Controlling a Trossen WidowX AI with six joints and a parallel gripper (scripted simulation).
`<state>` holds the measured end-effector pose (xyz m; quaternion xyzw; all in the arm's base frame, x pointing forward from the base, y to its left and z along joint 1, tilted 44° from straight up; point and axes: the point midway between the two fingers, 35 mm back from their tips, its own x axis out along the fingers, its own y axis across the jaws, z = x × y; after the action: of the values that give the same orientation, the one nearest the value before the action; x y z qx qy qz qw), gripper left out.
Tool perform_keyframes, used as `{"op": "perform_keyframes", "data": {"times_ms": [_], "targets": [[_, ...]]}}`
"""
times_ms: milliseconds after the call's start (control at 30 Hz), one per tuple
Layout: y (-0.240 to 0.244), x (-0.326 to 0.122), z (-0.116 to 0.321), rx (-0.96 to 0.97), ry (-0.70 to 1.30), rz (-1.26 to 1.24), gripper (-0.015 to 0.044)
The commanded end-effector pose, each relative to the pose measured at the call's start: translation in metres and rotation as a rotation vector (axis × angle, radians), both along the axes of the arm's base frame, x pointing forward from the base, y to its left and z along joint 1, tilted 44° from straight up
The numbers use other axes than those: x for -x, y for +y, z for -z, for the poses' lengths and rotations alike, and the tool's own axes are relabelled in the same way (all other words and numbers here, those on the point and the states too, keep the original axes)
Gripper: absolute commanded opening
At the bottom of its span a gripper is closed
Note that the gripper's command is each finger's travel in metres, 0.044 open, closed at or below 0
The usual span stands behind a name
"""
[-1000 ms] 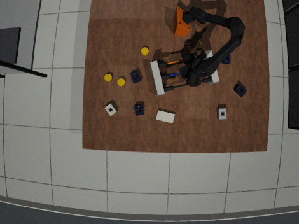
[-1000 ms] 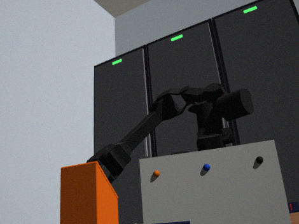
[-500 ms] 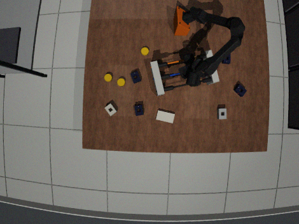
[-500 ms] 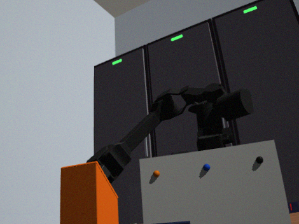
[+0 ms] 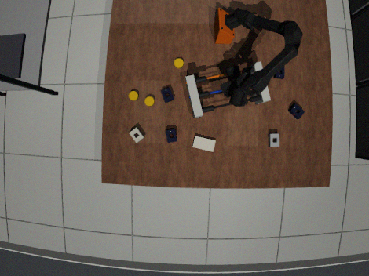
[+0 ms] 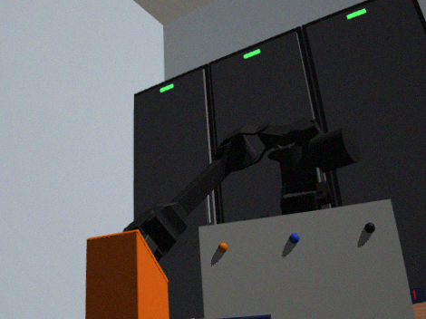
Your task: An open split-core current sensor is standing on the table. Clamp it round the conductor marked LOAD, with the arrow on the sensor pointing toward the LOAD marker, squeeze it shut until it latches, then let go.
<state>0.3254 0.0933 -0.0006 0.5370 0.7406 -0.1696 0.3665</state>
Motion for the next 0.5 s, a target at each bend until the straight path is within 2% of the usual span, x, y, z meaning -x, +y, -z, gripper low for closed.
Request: {"op": "perform_keyframes", "data": {"times_ms": [0,467], "targets": [[0.0,-0.0002,-0.0002,0.0,-0.001,-0.001,0.0],[-0.0047,-0.001,-0.0048,-0.006,-0.006,0.009,0.0]]}}
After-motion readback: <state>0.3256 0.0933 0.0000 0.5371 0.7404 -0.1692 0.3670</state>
